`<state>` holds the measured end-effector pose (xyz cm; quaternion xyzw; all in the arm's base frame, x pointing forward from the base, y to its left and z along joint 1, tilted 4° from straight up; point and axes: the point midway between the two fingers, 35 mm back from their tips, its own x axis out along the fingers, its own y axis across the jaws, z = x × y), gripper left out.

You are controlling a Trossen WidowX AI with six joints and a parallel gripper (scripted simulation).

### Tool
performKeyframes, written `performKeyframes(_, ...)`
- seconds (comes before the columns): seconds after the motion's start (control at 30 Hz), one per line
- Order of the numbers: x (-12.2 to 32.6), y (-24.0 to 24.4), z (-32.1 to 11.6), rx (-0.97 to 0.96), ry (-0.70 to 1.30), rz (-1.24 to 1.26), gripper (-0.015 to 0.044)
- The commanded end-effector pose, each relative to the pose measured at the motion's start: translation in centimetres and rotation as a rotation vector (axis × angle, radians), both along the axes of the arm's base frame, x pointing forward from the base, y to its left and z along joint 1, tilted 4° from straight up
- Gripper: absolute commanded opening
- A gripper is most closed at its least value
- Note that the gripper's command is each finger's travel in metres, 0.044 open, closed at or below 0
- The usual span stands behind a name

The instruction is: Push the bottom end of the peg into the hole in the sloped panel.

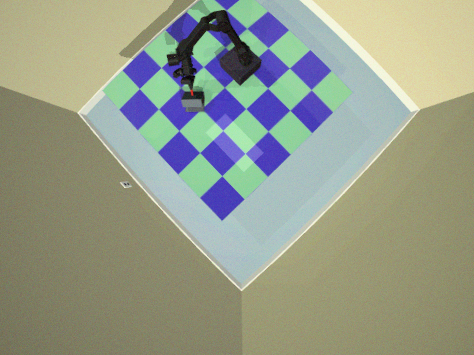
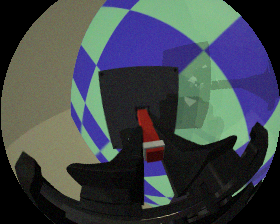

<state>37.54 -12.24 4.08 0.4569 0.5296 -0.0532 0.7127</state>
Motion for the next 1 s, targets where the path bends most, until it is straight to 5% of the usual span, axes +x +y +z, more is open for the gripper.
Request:
performKeyframes(0.0,0.1,0.1,-0.3,-0.001,0.001,-0.003,0.0000)
performKeyframes(0.97,1.0,0.9,-1.9,0.000,0.000,-0.003,0.0000)
